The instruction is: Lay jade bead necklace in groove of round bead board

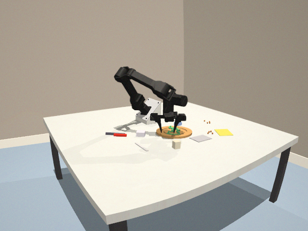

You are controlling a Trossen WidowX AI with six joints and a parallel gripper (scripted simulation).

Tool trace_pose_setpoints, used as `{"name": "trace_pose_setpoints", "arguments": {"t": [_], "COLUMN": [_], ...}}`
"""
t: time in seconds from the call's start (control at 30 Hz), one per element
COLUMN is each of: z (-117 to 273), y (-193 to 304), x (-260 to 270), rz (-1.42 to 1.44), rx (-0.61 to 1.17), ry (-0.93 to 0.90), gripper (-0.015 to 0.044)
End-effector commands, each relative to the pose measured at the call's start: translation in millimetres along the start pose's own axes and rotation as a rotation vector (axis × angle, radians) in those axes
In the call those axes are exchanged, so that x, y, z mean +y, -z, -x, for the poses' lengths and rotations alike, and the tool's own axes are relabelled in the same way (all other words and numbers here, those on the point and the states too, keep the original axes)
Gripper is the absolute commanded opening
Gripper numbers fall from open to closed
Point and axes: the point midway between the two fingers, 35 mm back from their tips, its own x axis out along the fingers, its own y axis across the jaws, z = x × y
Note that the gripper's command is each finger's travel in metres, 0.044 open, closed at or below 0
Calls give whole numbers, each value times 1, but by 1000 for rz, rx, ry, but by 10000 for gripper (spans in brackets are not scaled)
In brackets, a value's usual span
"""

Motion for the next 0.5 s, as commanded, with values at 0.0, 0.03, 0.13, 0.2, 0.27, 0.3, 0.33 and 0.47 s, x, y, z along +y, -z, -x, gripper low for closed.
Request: {"name": "trace_pose_setpoints", "arguments": {"t": [0.0,0.03,0.13,0.2,0.27,0.3,0.33,0.47], "z": [4,1,5,5,5,5,5,5], "y": [0,0,0,0,0,0,0,0], "x": [-1,0,0,0,0,0,0,0], "rz": [-1,1,0,0,0,0,0,0], "rx": [-3,0,-3,-3,-3,-3,-3,-3], "ry": [3,2,3,3,3,3,3,3], "gripper": [420,440,440,440,440,440,440,440]}}
